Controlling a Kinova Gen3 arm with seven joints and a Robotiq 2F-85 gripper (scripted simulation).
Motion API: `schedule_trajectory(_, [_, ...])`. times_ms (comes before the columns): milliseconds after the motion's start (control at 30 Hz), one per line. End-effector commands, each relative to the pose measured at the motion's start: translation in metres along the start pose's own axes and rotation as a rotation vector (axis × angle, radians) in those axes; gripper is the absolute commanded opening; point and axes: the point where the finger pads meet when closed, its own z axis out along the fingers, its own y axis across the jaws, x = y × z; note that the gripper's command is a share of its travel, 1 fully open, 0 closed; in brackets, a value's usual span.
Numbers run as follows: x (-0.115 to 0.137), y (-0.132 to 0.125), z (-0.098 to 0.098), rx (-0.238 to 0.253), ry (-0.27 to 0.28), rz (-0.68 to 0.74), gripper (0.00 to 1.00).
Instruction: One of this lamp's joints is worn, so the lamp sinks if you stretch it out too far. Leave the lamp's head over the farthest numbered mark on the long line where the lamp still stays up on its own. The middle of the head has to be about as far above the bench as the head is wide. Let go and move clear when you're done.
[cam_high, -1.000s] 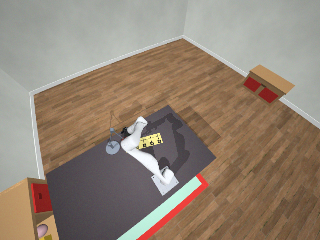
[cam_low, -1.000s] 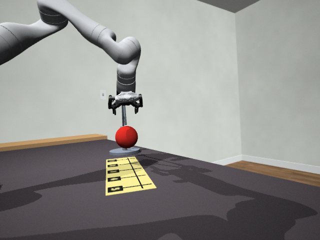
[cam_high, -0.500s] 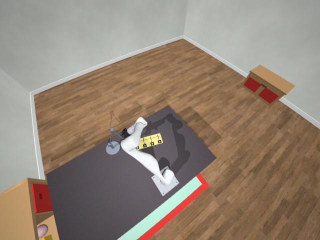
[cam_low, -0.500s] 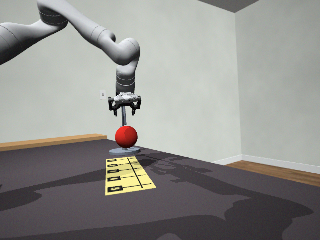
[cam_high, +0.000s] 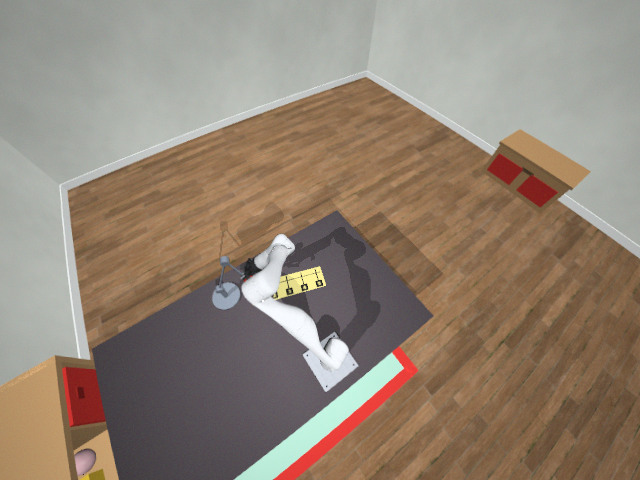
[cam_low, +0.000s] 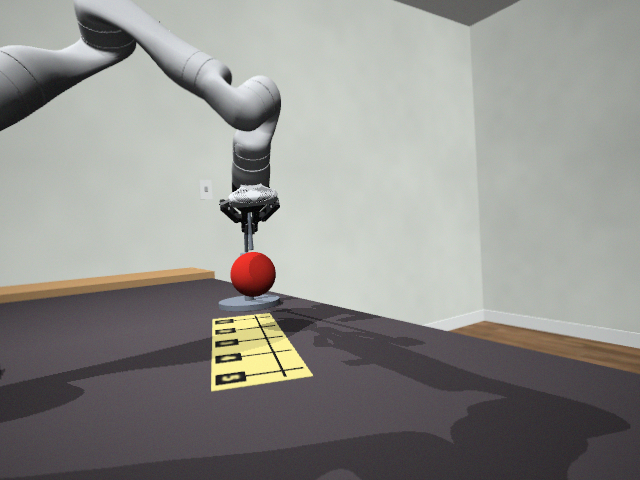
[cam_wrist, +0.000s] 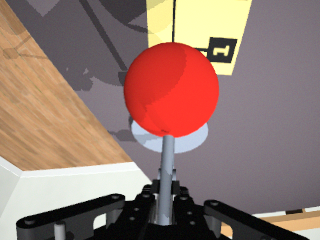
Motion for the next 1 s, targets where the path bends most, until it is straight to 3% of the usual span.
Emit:
schedule_trajectory(0, [-0.001, 0.000, -0.001, 0.001, -0.001, -0.001, 0.00])
schedule_trajectory(467, [-0.001, 0.000, -0.001, 0.001, -0.001, -0.001, 0.00])
schedule_trajectory(967, [0.025, 0.000, -0.025, -0.001, -0.001, -0.002, 0.00])
